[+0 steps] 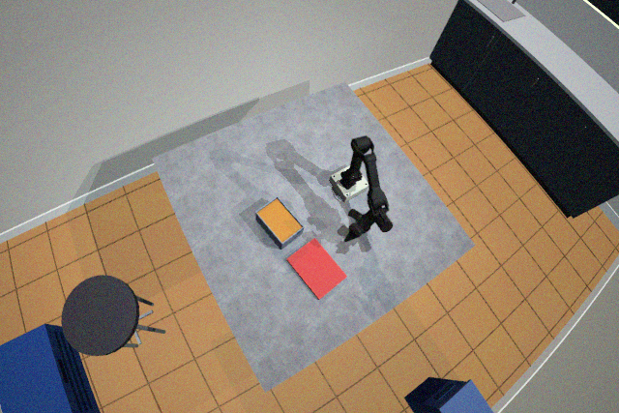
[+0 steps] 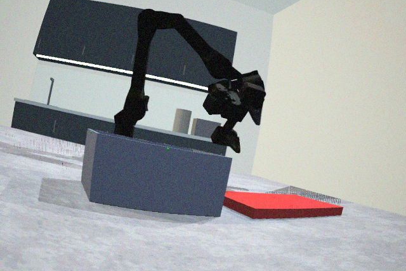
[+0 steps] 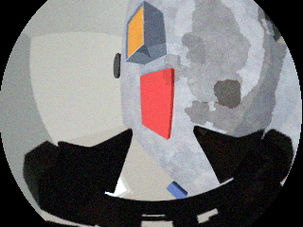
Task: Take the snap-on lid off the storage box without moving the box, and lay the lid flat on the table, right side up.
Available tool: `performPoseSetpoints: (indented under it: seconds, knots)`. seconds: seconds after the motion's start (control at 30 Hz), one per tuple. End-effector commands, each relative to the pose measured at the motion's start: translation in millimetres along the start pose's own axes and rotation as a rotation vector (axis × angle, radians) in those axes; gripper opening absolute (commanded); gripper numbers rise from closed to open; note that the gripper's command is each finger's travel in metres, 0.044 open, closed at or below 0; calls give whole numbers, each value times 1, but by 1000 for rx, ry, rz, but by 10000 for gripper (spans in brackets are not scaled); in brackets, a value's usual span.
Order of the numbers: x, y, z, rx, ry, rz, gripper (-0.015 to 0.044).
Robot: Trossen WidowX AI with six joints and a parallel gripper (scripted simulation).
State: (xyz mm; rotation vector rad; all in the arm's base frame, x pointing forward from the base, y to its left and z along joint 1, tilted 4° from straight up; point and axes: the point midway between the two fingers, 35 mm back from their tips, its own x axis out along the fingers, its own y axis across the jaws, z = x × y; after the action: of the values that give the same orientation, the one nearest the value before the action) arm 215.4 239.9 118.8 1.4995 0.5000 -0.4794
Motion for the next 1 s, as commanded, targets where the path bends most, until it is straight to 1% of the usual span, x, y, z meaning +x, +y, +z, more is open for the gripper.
performPoseSetpoints:
  seconds: [0.0,0.1,0.97]
  knots:
    - [-6,6,-1,13,7,7,440]
    - [-1,1,0,13,7,7,440]
    - [-1,1,0,13,7,7,440]
